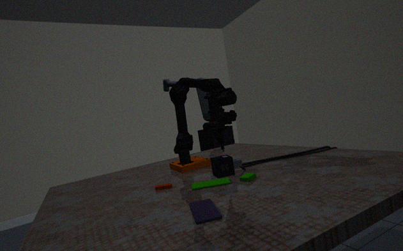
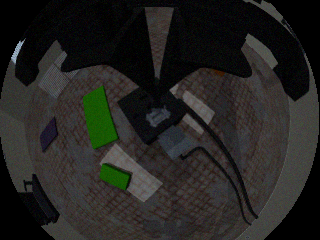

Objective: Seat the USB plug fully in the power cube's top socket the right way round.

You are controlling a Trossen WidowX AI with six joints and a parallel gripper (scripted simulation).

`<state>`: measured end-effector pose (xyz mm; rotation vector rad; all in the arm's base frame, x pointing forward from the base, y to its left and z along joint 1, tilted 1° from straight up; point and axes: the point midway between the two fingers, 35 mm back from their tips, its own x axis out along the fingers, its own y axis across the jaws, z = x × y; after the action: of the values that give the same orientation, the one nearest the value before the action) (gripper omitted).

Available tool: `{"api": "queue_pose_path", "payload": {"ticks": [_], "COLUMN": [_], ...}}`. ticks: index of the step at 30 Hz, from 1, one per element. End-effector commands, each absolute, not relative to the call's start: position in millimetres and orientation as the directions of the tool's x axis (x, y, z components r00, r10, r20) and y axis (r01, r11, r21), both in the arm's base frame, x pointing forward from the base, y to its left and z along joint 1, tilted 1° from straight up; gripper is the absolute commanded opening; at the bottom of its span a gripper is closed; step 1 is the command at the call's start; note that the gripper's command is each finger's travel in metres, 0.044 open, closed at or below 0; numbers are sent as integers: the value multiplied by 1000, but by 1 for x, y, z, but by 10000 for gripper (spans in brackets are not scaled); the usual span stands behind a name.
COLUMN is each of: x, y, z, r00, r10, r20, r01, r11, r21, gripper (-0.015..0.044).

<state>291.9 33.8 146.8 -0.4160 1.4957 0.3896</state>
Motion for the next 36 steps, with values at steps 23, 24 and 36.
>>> {"api": "queue_pose_path", "payload": {"ticks": [23, 24, 36], "x": [292, 292, 292], "y": [34, 34, 34], "z": [147, 147, 147], "r00": [40, 40, 40], "r10": [-7, -7, -7], "r20": [-999, -999, -999], "r01": [175, 201, 493], "r11": [985, 980, 870], "r21": [1, 2, 14], "gripper": [0, 0, 0]}}
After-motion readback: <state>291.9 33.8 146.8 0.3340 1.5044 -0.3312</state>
